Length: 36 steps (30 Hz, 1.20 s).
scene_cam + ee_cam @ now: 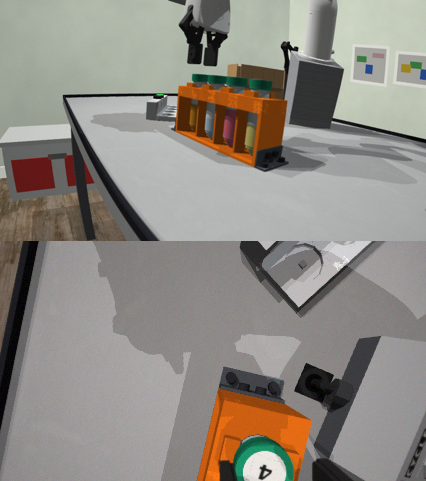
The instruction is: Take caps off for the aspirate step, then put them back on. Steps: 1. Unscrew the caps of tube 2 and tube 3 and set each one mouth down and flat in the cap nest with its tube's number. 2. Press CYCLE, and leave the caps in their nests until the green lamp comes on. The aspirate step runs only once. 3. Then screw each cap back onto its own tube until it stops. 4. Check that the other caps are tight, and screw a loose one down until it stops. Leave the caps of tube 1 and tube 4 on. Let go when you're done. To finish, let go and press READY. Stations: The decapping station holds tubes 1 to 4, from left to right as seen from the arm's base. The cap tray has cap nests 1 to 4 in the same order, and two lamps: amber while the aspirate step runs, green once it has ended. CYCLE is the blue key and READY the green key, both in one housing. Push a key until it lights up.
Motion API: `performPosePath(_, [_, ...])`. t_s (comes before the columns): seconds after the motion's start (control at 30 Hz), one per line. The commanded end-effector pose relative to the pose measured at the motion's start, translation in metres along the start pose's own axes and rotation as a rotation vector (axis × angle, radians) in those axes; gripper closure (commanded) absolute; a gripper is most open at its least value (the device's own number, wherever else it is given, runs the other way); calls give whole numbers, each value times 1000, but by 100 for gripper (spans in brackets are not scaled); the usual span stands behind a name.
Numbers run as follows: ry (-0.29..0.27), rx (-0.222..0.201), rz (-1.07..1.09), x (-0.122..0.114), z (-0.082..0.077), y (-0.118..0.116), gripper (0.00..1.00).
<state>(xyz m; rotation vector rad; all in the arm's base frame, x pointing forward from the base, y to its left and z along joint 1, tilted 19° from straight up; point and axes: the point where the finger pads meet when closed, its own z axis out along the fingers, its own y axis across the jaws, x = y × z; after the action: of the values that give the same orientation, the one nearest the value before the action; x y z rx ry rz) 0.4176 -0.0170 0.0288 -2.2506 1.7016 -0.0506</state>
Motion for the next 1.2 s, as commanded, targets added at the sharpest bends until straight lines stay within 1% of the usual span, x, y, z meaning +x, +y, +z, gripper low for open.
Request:
performPosePath(0.0, [2, 5, 0, 2, 15, -2, 54])
performPosePath(0.07, [2, 5, 0, 2, 20, -2, 54])
performPosePath(0.4, [2, 5, 0, 2, 20, -2, 54])
performPosePath(1.17, [2, 5, 0, 2, 30, -2, 54])
